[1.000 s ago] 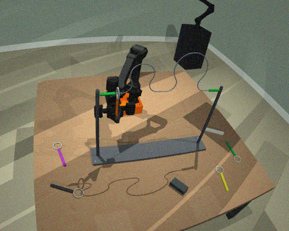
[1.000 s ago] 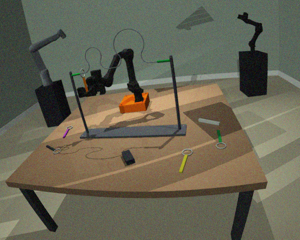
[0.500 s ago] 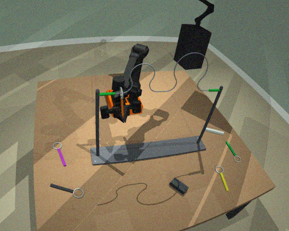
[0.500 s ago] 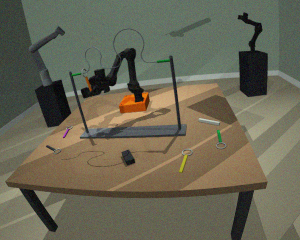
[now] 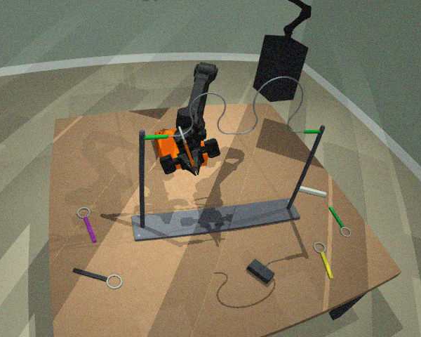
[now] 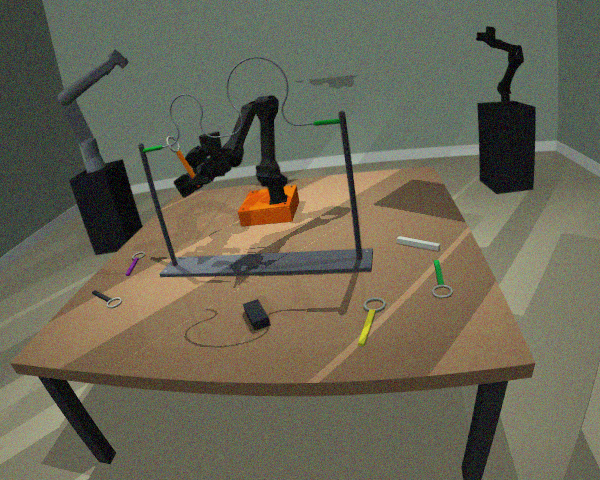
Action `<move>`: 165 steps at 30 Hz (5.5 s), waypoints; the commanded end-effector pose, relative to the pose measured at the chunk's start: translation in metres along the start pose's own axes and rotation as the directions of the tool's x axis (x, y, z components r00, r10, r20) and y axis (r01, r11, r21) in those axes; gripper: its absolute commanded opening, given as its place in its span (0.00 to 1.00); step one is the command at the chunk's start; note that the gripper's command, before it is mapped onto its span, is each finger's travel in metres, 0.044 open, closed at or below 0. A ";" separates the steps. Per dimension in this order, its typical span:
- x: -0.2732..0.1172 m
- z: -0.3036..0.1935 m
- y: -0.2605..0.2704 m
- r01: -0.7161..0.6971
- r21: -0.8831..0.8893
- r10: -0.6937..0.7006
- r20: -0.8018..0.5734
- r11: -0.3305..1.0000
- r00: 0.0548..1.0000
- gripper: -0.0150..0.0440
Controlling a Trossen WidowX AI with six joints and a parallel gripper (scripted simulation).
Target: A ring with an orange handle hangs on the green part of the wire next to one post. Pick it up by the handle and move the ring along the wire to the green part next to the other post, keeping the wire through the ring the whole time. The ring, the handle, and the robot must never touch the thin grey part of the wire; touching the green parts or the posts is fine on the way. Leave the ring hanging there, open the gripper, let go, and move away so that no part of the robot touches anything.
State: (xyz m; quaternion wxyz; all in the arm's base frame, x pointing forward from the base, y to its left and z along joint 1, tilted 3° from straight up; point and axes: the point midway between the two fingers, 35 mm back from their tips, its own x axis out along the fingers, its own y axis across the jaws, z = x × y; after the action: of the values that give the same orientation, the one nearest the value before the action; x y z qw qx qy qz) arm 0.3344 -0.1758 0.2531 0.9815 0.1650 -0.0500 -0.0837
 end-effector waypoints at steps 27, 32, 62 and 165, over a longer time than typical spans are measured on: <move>-0.040 0.025 0.077 0.005 0.487 0.147 -0.274 0.873 0.950 0.00; -0.047 0.034 0.088 0.006 0.561 0.203 -0.309 0.827 0.929 0.00; -0.062 0.096 0.134 0.014 0.889 0.430 -0.235 0.457 0.872 0.00; -0.062 0.124 0.119 0.073 0.476 0.180 -0.465 0.877 0.867 0.00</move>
State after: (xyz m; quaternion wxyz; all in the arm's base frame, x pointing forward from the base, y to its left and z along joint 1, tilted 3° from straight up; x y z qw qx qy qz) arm 0.2756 -0.0903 0.4056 0.8775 0.4458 0.1763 0.0157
